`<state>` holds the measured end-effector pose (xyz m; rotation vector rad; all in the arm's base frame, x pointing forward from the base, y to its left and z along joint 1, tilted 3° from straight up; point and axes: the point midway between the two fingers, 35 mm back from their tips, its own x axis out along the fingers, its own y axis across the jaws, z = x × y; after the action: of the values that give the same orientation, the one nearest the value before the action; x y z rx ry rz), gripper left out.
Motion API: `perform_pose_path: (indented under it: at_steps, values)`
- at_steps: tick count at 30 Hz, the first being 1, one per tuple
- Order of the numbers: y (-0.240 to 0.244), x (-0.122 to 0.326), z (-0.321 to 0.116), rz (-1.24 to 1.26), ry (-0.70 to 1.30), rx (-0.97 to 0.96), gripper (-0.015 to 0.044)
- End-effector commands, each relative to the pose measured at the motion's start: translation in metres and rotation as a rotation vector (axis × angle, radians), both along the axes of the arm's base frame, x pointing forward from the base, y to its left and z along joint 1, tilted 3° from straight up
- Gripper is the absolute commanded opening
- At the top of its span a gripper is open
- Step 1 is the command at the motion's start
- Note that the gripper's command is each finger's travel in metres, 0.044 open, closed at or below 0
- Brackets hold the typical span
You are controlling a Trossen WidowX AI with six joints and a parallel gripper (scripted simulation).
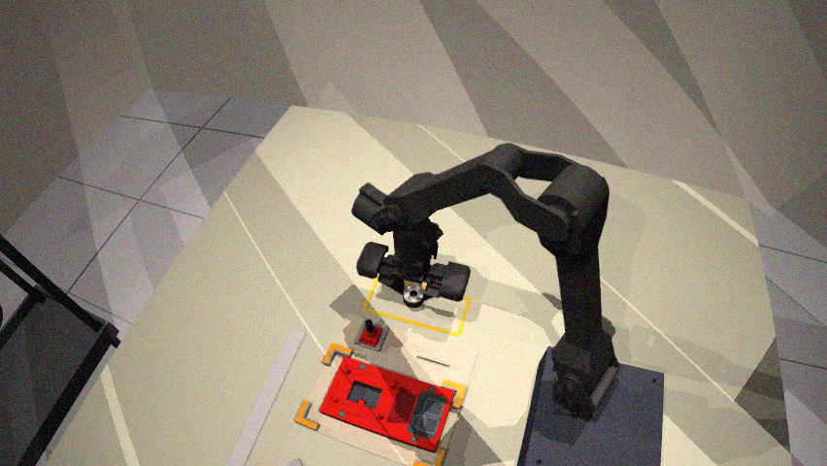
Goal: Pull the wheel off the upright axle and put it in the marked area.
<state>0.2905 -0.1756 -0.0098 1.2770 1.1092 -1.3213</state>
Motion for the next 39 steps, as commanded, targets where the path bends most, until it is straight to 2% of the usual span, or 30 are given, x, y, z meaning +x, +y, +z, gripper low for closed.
perform_pose_path:
  at_steps: [1, 6, 17, 24, 28, 29, 33, 39]
  values:
    - [0.002, -0.006, -0.022, 0.003, 0.013, 0.002, 0.0]
    - [0.002, -0.006, -0.022, 0.003, 0.013, 0.002, 0.0]
    - [0.002, -0.004, -0.016, 0.0, 0.009, 0.005, 0.0289]
    - [0.003, -0.003, 0.04, 0.003, 0.012, 0.002, 0.03]
    - [0.004, -0.003, 0.042, 0.003, 0.012, 0.002, 0.03]
    - [0.004, -0.003, 0.036, 0.006, 0.005, 0.003, 0.0326]
    - [0.018, -0.025, 0.055, 0.005, 0.009, 0.004, 0.0431]
    - [0.045, -0.068, 0.081, 0.003, 0.017, 0.005, 0.044]
